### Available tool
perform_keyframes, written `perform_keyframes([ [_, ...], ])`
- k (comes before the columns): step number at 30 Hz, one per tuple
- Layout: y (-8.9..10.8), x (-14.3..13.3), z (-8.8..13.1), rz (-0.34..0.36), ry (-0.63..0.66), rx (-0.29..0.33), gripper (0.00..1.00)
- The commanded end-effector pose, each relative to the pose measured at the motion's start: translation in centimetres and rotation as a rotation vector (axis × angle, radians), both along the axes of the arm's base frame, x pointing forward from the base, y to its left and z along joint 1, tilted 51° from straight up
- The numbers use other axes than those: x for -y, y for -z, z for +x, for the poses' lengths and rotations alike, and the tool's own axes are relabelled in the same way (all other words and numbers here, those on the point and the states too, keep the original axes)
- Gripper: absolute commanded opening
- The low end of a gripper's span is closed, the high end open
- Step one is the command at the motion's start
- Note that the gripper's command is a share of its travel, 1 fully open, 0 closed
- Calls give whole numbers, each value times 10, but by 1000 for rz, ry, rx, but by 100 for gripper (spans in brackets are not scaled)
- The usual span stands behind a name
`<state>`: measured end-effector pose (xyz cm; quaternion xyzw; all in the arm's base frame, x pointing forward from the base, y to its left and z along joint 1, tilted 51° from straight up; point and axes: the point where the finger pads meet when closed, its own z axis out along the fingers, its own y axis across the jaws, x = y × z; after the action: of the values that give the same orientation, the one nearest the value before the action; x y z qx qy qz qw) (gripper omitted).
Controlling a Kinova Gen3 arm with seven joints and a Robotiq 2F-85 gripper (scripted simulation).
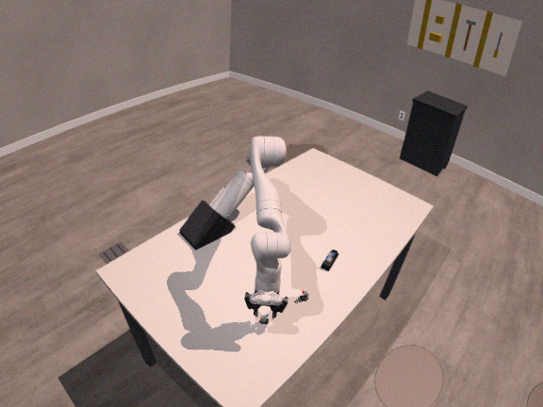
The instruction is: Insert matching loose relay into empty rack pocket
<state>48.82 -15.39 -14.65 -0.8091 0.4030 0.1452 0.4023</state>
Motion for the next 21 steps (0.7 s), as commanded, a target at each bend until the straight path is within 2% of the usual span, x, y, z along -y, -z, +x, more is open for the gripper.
perform_keyframes([
  [1, 2, -2, 0, 0, 0, 0, 53],
  [21, 14, -17, 2, 0, 0, 0, 53],
])
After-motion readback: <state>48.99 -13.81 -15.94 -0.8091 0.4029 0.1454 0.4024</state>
